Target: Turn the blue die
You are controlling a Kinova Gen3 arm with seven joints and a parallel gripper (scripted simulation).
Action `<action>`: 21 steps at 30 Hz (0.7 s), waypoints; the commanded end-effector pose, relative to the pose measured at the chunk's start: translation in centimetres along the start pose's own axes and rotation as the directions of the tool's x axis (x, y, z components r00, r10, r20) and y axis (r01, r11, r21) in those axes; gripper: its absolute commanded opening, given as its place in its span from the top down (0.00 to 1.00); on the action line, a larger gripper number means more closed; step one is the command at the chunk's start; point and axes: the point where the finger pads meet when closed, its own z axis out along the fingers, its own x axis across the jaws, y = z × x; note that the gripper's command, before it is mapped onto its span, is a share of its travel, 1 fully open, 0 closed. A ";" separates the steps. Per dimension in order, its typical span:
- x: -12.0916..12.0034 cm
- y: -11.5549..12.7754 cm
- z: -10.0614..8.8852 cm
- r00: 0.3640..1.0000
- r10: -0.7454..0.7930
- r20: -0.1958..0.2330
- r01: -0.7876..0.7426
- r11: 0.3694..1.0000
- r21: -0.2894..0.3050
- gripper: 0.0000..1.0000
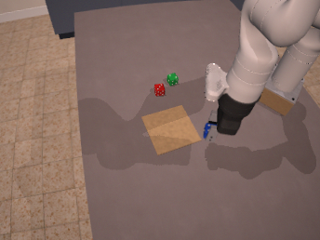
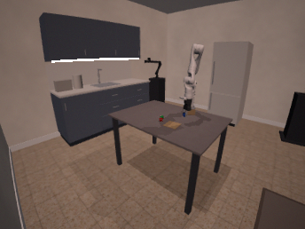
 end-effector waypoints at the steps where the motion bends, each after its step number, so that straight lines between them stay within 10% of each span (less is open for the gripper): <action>1: 0.0 0.0 -0.1 1.000 -0.017 -0.002 0.017 1.000 -0.004 0.43; 21: 0.6 -2.4 0.4 0.935 -0.354 -0.010 0.354 0.935 -0.015 0.43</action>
